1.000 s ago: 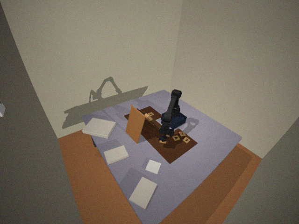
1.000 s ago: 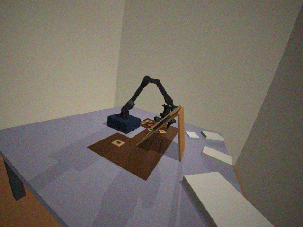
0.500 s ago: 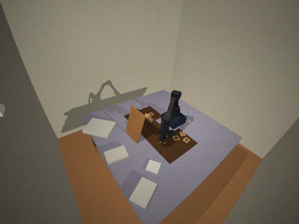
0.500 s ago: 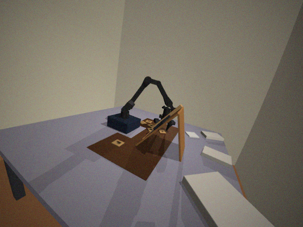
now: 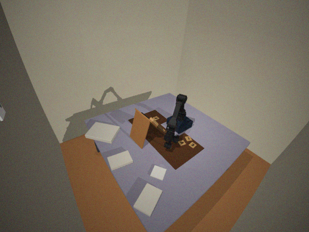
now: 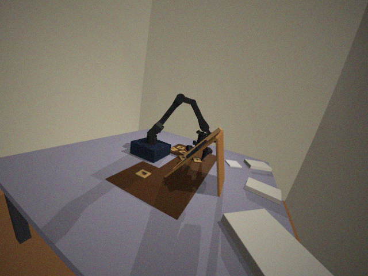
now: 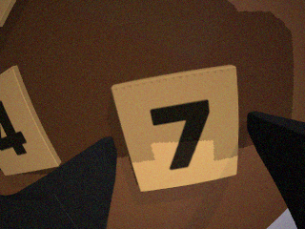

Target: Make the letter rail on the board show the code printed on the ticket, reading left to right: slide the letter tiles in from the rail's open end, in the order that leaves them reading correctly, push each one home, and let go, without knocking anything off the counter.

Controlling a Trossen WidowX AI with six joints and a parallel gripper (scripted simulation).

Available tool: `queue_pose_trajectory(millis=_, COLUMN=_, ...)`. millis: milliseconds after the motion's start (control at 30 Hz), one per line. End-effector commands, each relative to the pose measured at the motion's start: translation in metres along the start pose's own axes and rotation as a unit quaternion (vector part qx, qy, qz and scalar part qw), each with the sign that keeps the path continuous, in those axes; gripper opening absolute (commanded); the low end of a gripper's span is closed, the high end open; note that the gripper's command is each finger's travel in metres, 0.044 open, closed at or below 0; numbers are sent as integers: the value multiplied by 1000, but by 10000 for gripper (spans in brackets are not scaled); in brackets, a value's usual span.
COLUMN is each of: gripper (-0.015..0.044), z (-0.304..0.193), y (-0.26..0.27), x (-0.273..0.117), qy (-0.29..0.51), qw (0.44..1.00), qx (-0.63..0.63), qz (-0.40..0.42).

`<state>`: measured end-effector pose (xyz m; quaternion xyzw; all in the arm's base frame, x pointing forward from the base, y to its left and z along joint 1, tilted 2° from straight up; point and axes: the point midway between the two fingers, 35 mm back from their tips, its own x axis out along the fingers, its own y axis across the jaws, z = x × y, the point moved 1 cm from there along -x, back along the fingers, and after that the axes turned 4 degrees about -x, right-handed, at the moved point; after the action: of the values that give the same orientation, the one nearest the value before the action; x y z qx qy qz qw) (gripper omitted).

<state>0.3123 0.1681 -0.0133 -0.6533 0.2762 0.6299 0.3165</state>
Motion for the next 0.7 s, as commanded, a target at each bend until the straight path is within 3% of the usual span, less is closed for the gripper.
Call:
queue_pose_trajectory(millis=0, gripper=288, z=-1, y=0, x=0, qy=2, qw=1000, qx=-2, qz=0)
queue_pose_trajectory(millis=367, gripper=214, z=-1, y=0, x=0, qy=2, qw=1000, qx=-2, qz=0)
queue_pose_trajectory(millis=633, gripper=4, z=1, y=1, x=-5, qy=2, qw=1000, qx=-2, qz=0)
queue_pose_trajectory(millis=667, gripper=0, z=1, y=1, x=-5, qy=2, qw=1000, qx=-2, qz=0)
